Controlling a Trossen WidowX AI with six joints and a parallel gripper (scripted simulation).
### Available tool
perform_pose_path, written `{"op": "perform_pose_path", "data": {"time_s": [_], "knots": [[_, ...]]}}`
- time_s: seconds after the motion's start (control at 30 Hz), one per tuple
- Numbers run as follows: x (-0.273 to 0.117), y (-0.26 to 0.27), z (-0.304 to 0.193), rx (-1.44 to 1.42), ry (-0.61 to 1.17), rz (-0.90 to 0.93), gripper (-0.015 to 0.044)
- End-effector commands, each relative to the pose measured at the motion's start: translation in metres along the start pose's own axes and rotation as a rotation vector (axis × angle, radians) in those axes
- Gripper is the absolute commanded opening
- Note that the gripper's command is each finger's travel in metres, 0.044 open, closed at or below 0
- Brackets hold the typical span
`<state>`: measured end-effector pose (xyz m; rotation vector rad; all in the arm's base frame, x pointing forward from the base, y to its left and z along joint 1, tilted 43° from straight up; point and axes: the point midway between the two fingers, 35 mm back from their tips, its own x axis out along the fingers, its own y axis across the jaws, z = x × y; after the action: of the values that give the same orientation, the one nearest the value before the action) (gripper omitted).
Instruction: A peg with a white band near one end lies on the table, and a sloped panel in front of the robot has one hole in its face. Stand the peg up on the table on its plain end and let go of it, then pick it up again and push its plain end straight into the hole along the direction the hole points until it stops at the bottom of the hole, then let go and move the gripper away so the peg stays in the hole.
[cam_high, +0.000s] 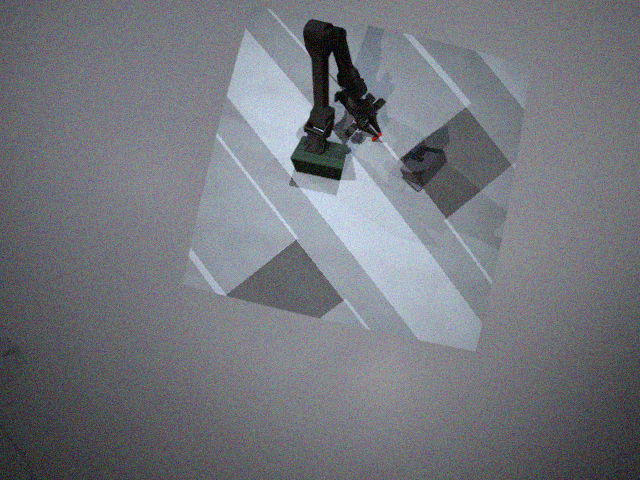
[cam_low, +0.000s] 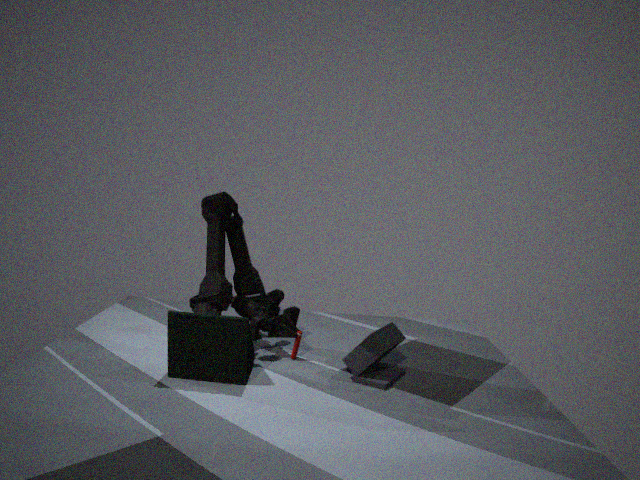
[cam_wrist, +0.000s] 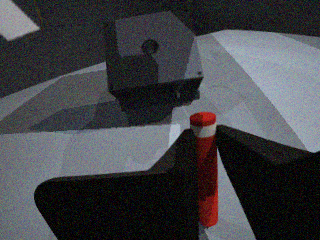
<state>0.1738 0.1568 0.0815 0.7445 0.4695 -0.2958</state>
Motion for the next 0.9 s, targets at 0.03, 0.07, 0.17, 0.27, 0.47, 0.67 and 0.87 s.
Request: {"op": "perform_pose_path", "data": {"time_s": [0.03,0.07,0.17,0.27,0.47,0.67,0.87], "knots": [[-0.0022,0.0026,0.0007,0.003,0.009,0.004,0.0049],[-0.0027,0.0026,0.0007,0.003,0.009,0.004,0.0049],[-0.0038,0.0025,0.0005,0.003,0.009,0.004,0.0049],[-0.0028,0.0013,-0.0006,-0.003,0.006,0.002,0.0049],[-0.0021,0.0002,-0.003,-0.009,0.006,0.002,0.0049],[-0.0021,0.0003,-0.0049,-0.01,0.008,0.004,0.0049],[-0.0035,0.0001,-0.0045,-0.01,0.007,0.005,0.0049]]}}
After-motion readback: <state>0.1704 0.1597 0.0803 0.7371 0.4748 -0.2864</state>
